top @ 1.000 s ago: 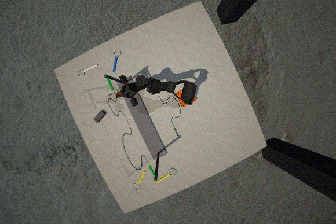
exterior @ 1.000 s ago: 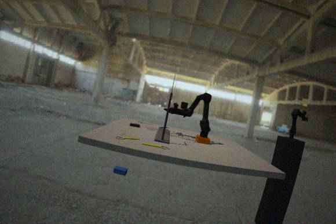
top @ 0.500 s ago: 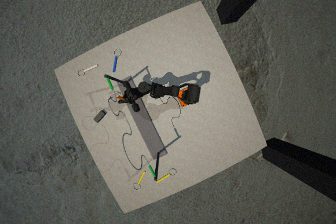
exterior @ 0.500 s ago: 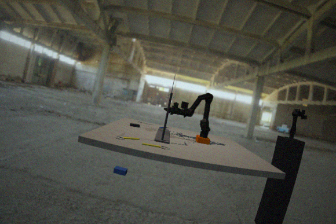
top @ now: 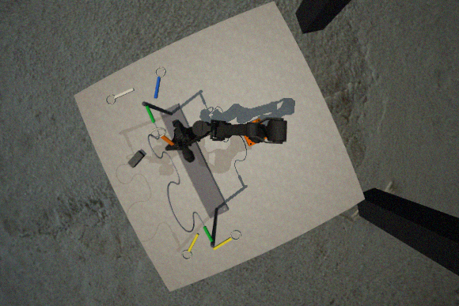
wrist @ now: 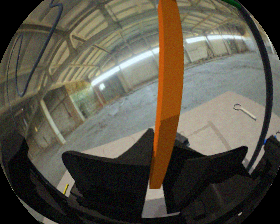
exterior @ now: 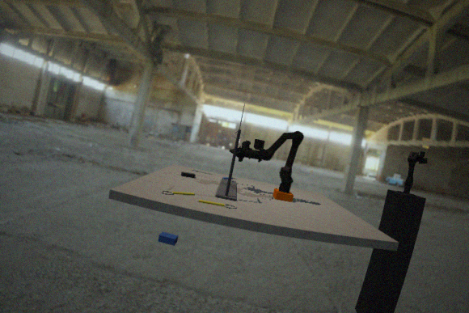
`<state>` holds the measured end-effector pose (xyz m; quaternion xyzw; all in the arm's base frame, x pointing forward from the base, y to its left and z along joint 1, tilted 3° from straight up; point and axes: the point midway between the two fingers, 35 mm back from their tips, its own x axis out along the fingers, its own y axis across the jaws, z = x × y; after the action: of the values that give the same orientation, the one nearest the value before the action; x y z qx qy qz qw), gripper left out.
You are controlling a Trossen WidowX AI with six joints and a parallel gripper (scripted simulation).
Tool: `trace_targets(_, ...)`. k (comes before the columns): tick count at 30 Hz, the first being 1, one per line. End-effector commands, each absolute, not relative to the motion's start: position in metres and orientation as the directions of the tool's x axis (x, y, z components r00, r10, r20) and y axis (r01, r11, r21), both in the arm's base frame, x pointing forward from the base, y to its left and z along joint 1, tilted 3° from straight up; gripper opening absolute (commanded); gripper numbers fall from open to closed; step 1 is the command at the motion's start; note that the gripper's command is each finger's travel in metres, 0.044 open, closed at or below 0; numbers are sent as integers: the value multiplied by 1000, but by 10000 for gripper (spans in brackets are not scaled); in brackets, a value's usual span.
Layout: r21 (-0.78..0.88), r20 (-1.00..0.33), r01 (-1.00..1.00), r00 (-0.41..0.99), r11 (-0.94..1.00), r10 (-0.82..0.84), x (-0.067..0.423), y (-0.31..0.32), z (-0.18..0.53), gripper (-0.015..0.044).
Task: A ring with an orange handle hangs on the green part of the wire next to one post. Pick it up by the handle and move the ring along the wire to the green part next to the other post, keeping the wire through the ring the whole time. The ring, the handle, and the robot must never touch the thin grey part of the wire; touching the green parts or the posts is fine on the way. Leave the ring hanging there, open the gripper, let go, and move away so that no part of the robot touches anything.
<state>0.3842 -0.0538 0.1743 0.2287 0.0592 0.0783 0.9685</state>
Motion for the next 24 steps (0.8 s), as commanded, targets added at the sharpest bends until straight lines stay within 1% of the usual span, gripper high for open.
trace_targets(1, 505, -105, -121, 974, 855, 199, 378, -45, 181, -150)
trace_targets(11, 645, -189, -96, 941, 758, 281, 360, -25, 199, -150)
trace_targets(24, 781, -245, -65, 882, 621, 401, 341, -8, 225, -150)
